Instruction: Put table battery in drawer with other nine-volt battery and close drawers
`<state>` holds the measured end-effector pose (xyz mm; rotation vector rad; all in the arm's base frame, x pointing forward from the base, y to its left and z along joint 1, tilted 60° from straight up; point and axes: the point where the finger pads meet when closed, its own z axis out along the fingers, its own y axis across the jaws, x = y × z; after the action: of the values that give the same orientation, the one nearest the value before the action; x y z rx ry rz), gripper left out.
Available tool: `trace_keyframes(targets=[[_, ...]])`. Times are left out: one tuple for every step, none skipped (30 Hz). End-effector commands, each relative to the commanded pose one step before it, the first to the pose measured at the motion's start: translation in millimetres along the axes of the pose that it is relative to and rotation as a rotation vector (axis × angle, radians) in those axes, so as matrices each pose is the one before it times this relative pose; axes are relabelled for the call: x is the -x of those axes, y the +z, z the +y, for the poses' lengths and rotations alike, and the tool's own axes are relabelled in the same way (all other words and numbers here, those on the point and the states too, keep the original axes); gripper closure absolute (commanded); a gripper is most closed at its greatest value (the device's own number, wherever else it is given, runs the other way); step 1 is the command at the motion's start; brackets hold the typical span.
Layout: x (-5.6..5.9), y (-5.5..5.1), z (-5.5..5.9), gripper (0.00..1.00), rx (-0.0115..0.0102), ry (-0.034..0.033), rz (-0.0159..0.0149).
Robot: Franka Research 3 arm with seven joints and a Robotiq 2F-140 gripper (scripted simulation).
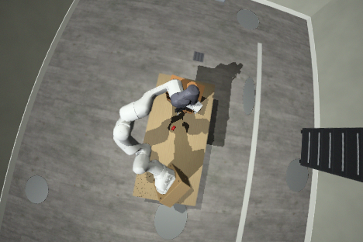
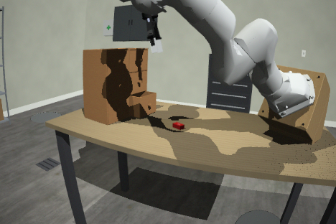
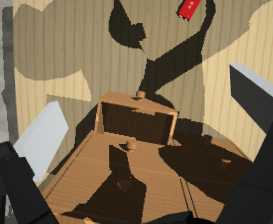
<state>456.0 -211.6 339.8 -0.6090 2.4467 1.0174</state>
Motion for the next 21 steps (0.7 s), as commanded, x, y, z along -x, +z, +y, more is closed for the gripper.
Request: trace_keyframes(targets=[[-0.08, 0.45, -1.45, 0.0, -0.003, -0.00781, 0.00309], [0.0, 0.0, 0.0, 0.0, 0.0, 0.0, 0.0], [0.0, 0.0, 0.0, 0.0, 0.0, 0.0, 0.0], [0.0, 0.0, 0.0, 0.0, 0.0, 0.0, 0.0], [0.0, 0.0, 0.0, 0.0, 0.0, 0.0, 0.0], [0.0, 0.0, 0.0, 0.0, 0.0, 0.0, 0.0], [0.0, 0.0, 0.0, 0.0, 0.0, 0.0, 0.0], [0.0, 0.0, 0.0, 0.0, 0.0, 0.0, 0.0], [0.0, 0.0, 0.0, 0.0, 0.0, 0.0, 0.0], [0.0, 0.0, 0.0, 0.0, 0.0, 0.0, 0.0], [0.0, 0.0, 0.0, 0.0, 0.0, 0.0, 0.0], [0.0, 0.0, 0.0, 0.0, 0.0, 0.0, 0.0], [0.0, 0.0, 0.0, 0.0, 0.0, 0.0, 0.0], [0.0, 0.0, 0.0, 0.0, 0.0, 0.0, 0.0], [0.0, 0.0, 0.0, 0.0, 0.0, 0.0, 0.0], [-0.03, -0.02, 0.01, 0.0, 0.00001, 0.00011, -0.00007], [-0.21, -0.14, 0.07, 0.0, 0.00006, 0.00076, -0.00045], [-0.54, -0.35, 0.19, 0.0, 0.00016, 0.00192, -0.00115], [-0.97, -0.63, 0.34, 0.0, 0.00028, 0.00347, -0.0021], [-1.48, -0.96, 0.52, 0.0, 0.00044, 0.00529, -0.00322], [-2.02, -1.32, 0.72, 0.0, 0.00061, 0.00726, -0.00447]])
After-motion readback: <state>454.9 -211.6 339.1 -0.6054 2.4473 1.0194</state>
